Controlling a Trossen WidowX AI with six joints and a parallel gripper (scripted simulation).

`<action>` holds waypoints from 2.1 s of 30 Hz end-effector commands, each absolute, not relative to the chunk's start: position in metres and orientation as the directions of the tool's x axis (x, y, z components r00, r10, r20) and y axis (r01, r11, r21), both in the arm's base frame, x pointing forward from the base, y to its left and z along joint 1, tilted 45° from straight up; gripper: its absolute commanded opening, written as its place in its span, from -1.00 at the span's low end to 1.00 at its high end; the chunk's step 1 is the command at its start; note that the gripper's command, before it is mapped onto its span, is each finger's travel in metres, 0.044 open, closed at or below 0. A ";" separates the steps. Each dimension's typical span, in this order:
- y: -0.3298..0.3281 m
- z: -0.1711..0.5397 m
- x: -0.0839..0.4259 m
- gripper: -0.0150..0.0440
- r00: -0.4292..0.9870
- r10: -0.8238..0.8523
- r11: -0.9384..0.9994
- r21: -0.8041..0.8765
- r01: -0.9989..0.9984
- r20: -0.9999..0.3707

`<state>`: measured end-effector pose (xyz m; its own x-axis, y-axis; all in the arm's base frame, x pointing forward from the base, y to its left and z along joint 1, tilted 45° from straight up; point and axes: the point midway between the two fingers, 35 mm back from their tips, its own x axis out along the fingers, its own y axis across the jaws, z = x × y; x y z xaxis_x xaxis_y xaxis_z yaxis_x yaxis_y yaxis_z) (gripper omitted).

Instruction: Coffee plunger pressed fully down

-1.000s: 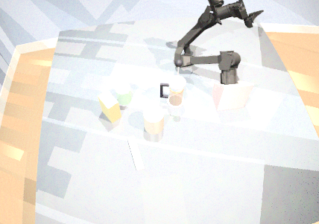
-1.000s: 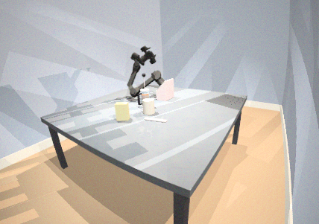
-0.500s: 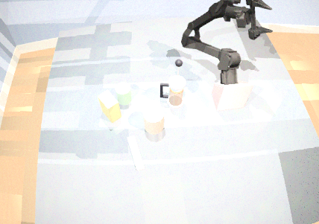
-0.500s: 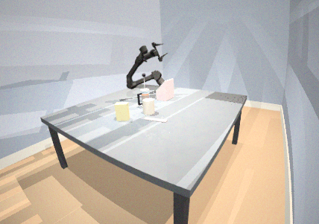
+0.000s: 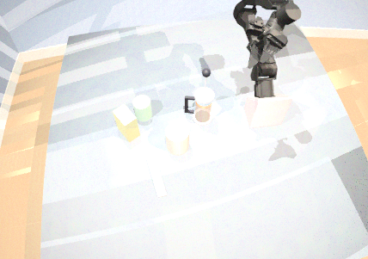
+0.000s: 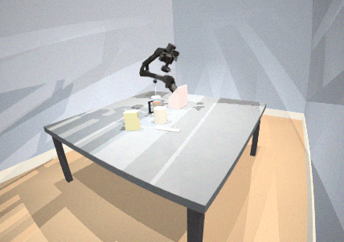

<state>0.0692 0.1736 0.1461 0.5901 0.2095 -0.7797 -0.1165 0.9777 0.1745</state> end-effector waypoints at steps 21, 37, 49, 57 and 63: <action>0.102 0.125 0.163 1.00 0.868 -0.411 0.709 -0.696 0.111 -0.280; 0.096 0.115 0.178 1.00 0.864 -0.401 0.717 -0.692 0.089 -0.304; 0.088 0.113 0.194 1.00 0.868 -0.401 0.713 -0.695 0.095 -0.293; 0.086 0.114 0.198 0.82 0.869 -0.405 0.709 -0.697 0.103 -0.284; 0.086 0.114 0.198 0.29 0.869 -0.405 0.709 -0.697 0.103 -0.284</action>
